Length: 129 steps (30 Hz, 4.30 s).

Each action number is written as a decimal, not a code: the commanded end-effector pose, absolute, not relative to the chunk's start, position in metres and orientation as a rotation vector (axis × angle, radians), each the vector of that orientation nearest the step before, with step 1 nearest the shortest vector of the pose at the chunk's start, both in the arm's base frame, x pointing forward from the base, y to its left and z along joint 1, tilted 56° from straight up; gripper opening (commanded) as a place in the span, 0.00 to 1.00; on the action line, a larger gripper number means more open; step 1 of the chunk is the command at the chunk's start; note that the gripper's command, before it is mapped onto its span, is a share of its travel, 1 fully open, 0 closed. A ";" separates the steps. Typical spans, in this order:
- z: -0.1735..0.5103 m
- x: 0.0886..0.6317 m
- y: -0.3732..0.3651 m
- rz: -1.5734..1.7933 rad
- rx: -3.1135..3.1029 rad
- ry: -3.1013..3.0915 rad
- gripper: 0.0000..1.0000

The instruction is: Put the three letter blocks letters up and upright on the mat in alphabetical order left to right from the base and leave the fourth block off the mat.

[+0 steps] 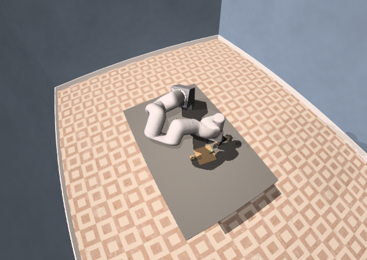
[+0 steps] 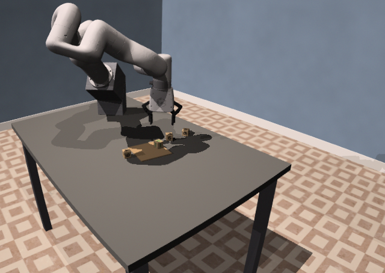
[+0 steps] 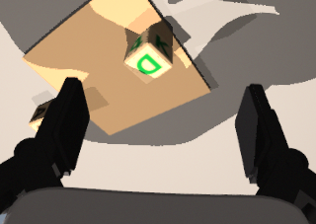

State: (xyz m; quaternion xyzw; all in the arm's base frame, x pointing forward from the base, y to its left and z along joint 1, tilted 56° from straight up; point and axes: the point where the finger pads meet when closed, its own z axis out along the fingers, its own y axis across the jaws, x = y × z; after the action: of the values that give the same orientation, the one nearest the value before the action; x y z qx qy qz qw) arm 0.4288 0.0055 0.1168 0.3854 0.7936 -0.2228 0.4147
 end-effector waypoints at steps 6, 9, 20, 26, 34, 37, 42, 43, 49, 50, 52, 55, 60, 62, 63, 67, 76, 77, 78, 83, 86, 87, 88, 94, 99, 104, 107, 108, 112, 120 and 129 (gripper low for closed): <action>0.108 0.430 0.013 -0.720 0.677 2.156 1.00; 0.105 0.430 0.015 -0.770 0.578 2.200 1.00; 0.095 0.430 0.022 -0.933 0.224 2.322 1.00; 0.089 0.430 0.026 -1.023 0.004 2.374 1.00; 0.082 0.429 0.031 -1.125 -0.271 2.414 1.00; 0.079 0.429 0.033 -1.165 -0.389 2.423 1.00; 0.074 0.429 0.037 -1.229 -0.589 2.429 1.00; 0.073 0.429 0.038 -1.242 -0.630 2.428 1.00; 0.067 0.428 0.041 -1.303 -0.844 2.416 1.00; 0.066 0.428 0.042 -1.312 -0.878 2.413 1.00; 0.064 0.428 0.043 -1.333 -0.961 2.404 1.00; 0.062 0.427 0.045 -1.357 -1.056 2.390 1.00; 0.060 0.427 0.046 -1.373 -1.123 2.379 1.00; 0.060 0.427 0.046 -1.373 -1.125 2.379 1.00; 0.060 0.427 0.046 -1.373 -1.125 2.379 1.00; 0.060 0.427 0.046 -1.373 -1.125 2.379 0.69; 0.060 0.427 0.046 -1.373 -1.125 2.379 0.69; 0.060 0.427 0.046 -1.373 -1.125 2.379 0.69; 0.060 0.427 0.046 -1.373 -1.125 2.379 0.69; 0.060 0.427 0.046 -1.373 -1.125 2.379 0.69; 0.060 0.427 0.046 -1.373 -1.125 2.379 0.69; 0.060 0.427 0.046 -1.373 -1.125 2.379 0.69; 0.060 0.427 0.046 -1.373 -1.125 2.379 0.69; 0.060 0.427 0.046 -1.373 -1.125 2.379 0.69; 0.060 0.427 0.046 -1.373 -1.125 2.379 0.69; 0.060 0.427 0.046 -1.373 -1.125 2.379 0.69; 0.059 0.428 0.045 -1.373 -1.125 2.379 0.69; 0.059 0.428 0.045 -1.373 -1.125 2.379 0.69; 0.058 0.429 0.043 -1.373 -1.125 2.379 0.69; 0.054 0.432 0.039 -1.373 -1.125 2.379 0.69; 0.047 0.439 0.030 -1.373 -1.125 2.379 0.69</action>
State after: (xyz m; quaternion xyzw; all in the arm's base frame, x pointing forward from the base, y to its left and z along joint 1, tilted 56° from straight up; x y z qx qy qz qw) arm 0.4366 0.0309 0.0489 -0.3765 0.7989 -0.4614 0.0849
